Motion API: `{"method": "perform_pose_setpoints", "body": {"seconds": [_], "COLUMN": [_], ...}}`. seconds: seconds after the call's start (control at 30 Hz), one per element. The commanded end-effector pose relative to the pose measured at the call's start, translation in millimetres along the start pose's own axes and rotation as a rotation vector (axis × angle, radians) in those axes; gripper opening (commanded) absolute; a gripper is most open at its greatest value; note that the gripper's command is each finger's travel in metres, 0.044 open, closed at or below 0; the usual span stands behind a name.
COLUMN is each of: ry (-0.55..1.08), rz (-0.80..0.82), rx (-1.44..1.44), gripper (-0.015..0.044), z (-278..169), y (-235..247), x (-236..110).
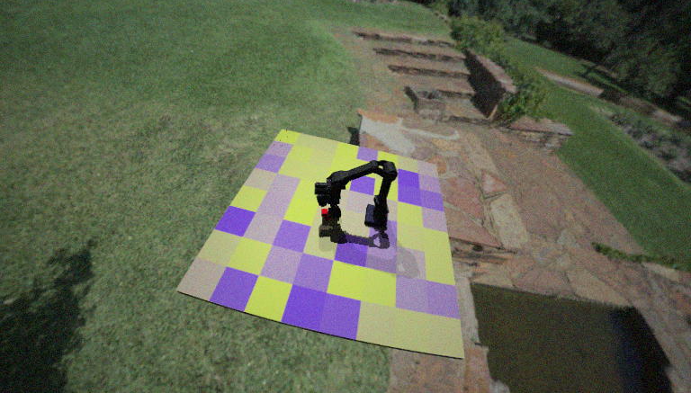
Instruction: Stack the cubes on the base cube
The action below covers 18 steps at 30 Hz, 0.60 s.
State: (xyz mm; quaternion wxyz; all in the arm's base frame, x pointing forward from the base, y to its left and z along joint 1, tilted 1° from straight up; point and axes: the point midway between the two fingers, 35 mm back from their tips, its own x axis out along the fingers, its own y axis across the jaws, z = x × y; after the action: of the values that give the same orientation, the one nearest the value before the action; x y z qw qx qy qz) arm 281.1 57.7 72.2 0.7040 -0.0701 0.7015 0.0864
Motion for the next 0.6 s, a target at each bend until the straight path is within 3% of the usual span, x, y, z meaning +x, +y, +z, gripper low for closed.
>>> {"method": "perform_pose_setpoints", "body": {"seconds": [0.0, 0.57], "ry": [-0.012, -0.012], "rz": [0.000, 0.000], "rx": [-0.001, -0.001], "gripper": [0.0205, 0.0205], "z": [2, 2], "y": [0, 0], "x": [-8, -29]}}
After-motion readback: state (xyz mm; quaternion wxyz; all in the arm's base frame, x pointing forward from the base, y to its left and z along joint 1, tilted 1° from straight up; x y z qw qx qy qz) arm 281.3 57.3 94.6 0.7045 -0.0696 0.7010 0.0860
